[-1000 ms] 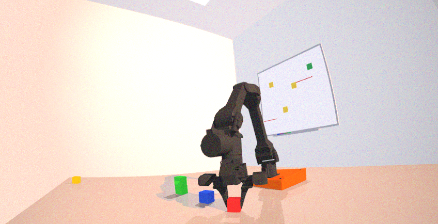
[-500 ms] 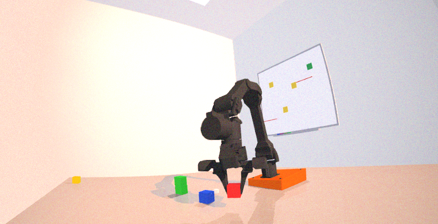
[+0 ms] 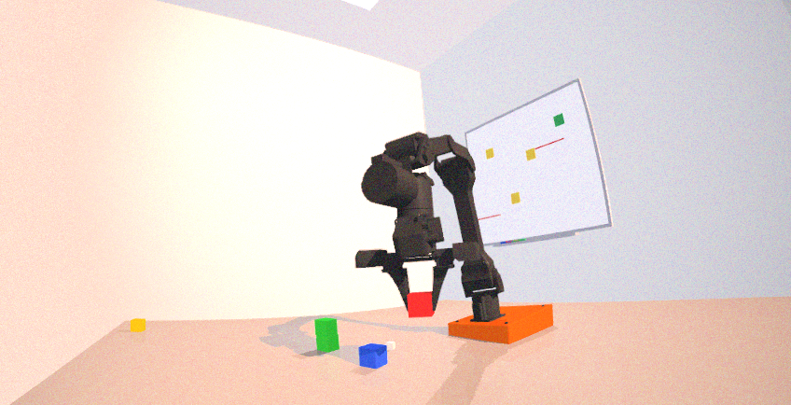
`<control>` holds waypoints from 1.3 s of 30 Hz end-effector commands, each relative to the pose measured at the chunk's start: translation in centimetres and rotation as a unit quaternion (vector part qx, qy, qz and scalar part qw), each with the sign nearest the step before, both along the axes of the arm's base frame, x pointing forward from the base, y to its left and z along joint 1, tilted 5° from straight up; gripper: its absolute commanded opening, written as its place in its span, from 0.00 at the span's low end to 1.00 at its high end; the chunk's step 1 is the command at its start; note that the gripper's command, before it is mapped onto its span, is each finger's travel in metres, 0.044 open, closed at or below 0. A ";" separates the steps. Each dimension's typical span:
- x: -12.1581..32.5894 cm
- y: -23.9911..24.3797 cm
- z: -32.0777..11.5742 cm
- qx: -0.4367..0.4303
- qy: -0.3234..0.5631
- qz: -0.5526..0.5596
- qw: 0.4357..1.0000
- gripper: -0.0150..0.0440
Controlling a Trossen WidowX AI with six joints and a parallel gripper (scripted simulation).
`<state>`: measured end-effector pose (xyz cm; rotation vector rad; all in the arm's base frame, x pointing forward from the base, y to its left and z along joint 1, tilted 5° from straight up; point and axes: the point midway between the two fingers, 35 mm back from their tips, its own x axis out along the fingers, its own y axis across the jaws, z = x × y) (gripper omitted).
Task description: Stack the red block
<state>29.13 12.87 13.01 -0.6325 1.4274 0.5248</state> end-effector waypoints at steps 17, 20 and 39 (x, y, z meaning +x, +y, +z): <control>2.1 -3.5 1.8 0.000 -0.015 -0.003 1.000 0.25; 2.9 -5.1 2.0 -0.002 -0.018 -0.004 1.000 0.25; 5.8 -15.6 2.8 -0.010 -0.019 -0.004 1.000 0.25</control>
